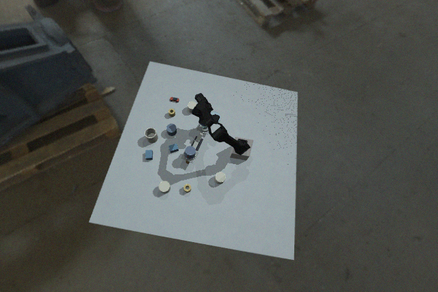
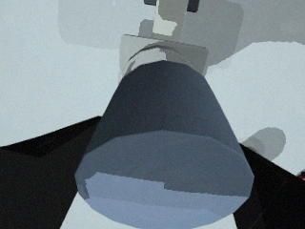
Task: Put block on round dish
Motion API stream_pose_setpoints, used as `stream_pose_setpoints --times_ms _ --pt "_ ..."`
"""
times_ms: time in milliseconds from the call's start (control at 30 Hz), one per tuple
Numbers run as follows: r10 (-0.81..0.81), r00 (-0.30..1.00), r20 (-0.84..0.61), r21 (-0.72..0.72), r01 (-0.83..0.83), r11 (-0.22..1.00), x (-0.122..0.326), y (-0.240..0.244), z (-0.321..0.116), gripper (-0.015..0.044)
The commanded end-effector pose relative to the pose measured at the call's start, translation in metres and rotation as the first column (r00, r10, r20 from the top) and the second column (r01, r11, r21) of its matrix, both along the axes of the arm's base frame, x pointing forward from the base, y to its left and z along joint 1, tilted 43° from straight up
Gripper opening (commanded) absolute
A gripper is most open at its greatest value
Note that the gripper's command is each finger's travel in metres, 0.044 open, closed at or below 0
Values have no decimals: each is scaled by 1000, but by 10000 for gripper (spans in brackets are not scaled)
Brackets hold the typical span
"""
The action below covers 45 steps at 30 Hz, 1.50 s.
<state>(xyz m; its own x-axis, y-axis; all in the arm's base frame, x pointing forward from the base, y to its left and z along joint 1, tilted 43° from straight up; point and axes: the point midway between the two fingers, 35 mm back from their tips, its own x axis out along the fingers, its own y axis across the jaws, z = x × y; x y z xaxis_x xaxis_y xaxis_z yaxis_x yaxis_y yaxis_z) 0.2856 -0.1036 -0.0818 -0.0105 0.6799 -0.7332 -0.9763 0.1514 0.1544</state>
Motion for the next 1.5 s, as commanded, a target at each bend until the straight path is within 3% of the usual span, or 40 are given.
stream_pose_setpoints --times_ms 0,1467 --pt "2 1000 12 -10 -2 1000 2 -8 6 0" --pt "0 1000 0 0 0 1000 -1 -8 9 0"
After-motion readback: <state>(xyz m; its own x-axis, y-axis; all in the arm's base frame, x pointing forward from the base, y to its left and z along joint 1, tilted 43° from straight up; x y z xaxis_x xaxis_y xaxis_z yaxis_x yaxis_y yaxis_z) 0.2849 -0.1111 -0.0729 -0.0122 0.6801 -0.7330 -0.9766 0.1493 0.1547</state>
